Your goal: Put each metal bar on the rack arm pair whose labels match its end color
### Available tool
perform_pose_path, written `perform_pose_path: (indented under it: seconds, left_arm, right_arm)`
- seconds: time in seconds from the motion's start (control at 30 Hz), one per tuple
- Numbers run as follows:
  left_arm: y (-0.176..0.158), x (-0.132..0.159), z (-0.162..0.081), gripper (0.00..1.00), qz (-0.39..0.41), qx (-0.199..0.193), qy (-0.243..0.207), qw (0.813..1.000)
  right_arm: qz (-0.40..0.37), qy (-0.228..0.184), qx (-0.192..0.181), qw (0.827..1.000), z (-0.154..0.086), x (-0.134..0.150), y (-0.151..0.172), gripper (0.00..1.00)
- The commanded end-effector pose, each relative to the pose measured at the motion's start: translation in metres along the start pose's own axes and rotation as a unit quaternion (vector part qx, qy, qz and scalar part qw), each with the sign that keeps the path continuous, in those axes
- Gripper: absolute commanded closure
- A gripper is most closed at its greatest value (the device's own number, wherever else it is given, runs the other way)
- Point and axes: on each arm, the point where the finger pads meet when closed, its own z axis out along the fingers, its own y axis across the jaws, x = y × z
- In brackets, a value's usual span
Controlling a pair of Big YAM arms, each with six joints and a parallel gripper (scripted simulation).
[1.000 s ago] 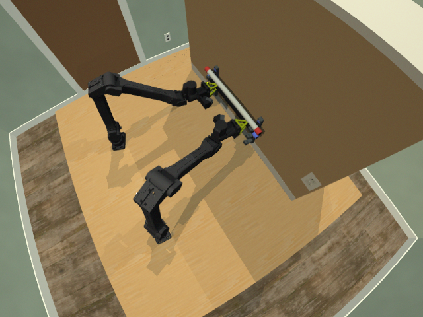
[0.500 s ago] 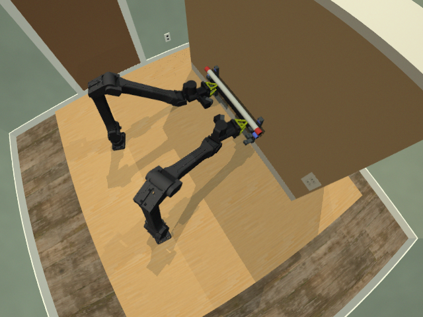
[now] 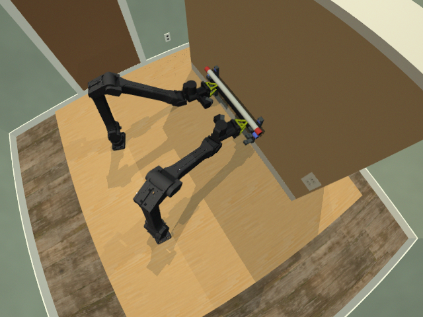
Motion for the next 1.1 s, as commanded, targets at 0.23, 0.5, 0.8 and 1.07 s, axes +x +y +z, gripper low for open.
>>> perform_pose_path:
  seconds: [0.23, 0.5, 0.8, 1.07]
  left_arm:
    - [0.067, 0.009, 0.006, 1.0, -0.006, -0.05, 0.008, 0.999]
    - [0.067, 0.009, 0.006, 1.0, -0.006, -0.05, 0.008, 0.999]
    - [0.063, 0.01, 0.006, 1.0, -0.006, -0.05, 0.008, 0.999]
    - [0.059, 0.01, 0.006, 1.0, -0.006, -0.05, 0.008, 0.999]
  right_arm:
    - [0.021, 0.003, 0.062, 0.998, 0.009, 0.0, -0.078, 1.0]
    - [0.021, 0.003, 0.062, 0.998, 0.009, 0.0, -0.076, 1.0]
    - [0.021, 0.004, 0.062, 0.998, 0.009, -0.001, -0.07, 1.0]
    - [0.021, 0.004, 0.062, 0.998, 0.009, -0.001, -0.064, 1.0]
